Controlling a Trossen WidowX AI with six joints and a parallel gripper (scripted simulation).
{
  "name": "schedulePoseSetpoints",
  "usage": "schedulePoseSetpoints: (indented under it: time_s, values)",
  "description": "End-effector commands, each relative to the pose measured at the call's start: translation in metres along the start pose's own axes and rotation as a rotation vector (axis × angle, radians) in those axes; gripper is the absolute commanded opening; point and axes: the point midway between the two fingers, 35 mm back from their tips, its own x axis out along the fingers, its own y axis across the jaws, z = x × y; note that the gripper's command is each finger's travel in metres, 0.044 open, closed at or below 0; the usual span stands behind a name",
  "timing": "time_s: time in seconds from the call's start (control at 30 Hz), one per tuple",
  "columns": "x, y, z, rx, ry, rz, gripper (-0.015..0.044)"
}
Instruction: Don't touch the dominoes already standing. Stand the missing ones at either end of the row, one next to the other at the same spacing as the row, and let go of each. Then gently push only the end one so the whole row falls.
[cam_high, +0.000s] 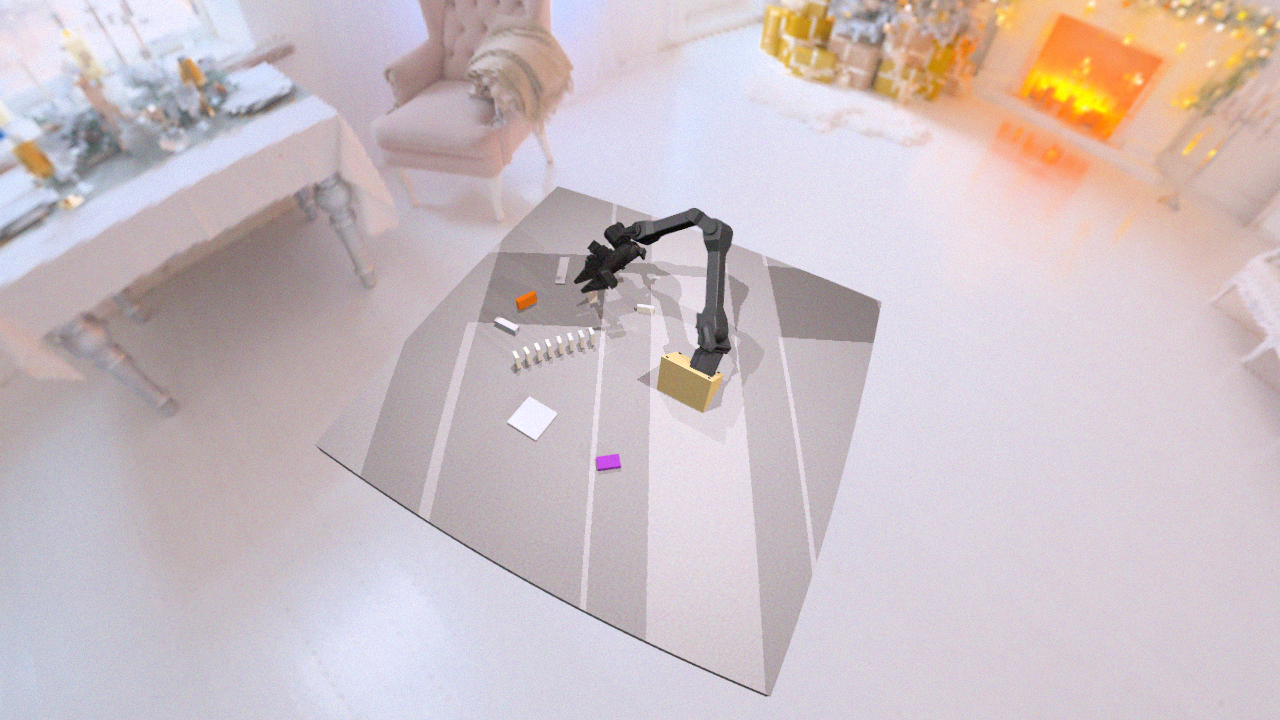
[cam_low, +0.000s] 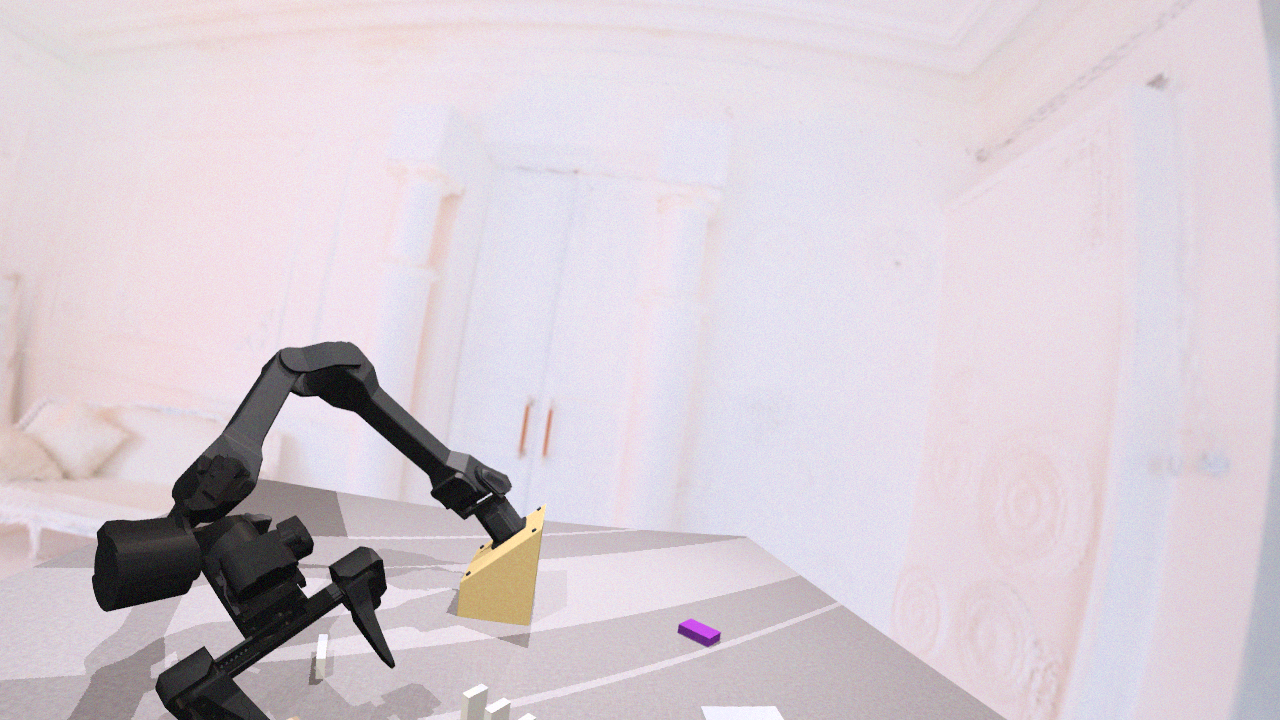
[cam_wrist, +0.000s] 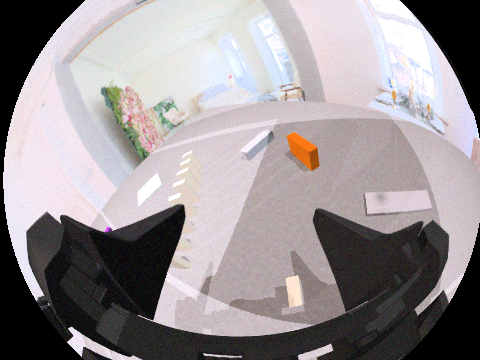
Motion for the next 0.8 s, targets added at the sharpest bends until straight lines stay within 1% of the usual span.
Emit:
schedulePoseSetpoints:
  time_s: [0.0, 0.17, 0.27, 0.43, 0.57, 0.63, 0.77]
  values:
    - [0.022, 0.013, 0.015, 0.45, 0.347, -0.154, 0.044]
    - [0.014, 0.02, 0.018, 0.742, 0.543, -0.435, 0.044]
    - [0.002, 0.016, 0.014, 0.859, 0.61, -0.639, 0.044]
    - [-0.014, 0.011, 0.016, 0.983, 0.616, -0.888, 0.044]
    - [-0.026, 0.008, 0.021, 1.068, 0.567, -1.083, 0.044]
    - [-0.029, 0.007, 0.023, 1.091, 0.547, -1.127, 0.044]
    - [-0.029, 0.007, 0.023, 1.092, 0.547, -1.127, 0.044]
